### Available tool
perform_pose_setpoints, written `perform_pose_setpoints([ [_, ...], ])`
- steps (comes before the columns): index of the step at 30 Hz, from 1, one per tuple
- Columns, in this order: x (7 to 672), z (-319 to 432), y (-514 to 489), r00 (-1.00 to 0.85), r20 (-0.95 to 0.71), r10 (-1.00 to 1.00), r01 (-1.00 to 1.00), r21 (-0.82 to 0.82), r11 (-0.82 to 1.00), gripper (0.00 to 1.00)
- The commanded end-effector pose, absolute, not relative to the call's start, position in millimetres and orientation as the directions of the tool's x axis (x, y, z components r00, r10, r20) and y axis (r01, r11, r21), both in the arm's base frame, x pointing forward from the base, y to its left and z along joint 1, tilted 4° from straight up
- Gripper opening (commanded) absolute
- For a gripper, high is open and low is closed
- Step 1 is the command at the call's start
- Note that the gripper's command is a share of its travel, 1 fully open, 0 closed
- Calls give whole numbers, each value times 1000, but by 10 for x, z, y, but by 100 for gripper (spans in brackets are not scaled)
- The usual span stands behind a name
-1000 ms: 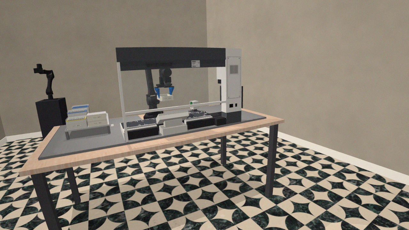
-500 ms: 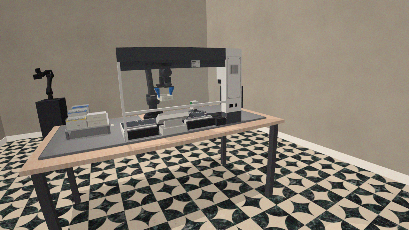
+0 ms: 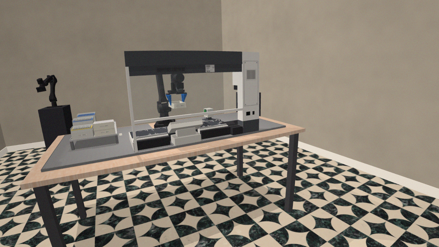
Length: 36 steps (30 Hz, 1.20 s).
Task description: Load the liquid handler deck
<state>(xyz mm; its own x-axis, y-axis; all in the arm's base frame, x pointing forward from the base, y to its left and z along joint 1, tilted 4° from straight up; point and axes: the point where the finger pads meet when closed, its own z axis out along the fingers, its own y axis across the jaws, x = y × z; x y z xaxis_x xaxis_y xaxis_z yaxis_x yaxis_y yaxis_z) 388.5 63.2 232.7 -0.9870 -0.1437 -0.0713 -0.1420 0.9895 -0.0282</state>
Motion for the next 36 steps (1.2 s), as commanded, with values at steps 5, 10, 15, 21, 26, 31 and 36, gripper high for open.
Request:
perform_pose_setpoints([
  [5, 3973, 2418, 583, -986, -99, -136, -134, -29, 991, 0],
  [10, 3973, 2418, 583, -986, -99, -136, -134, -29, 991, 0],
  [15, 3976, 2420, 583, -986, -100, -137, -135, -29, 990, 0],
  [21, 3989, 2427, 581, -985, -101, -138, -136, -29, 990, 0],
  [26, 4005, 2436, 580, -985, -103, -138, -135, -29, 990, 0],
  [31, 4020, 2445, 580, -985, -105, -137, -135, -29, 990, 0],
  [36, 4034, 2461, 580, -985, -109, -137, -135, -29, 990, 0],
])
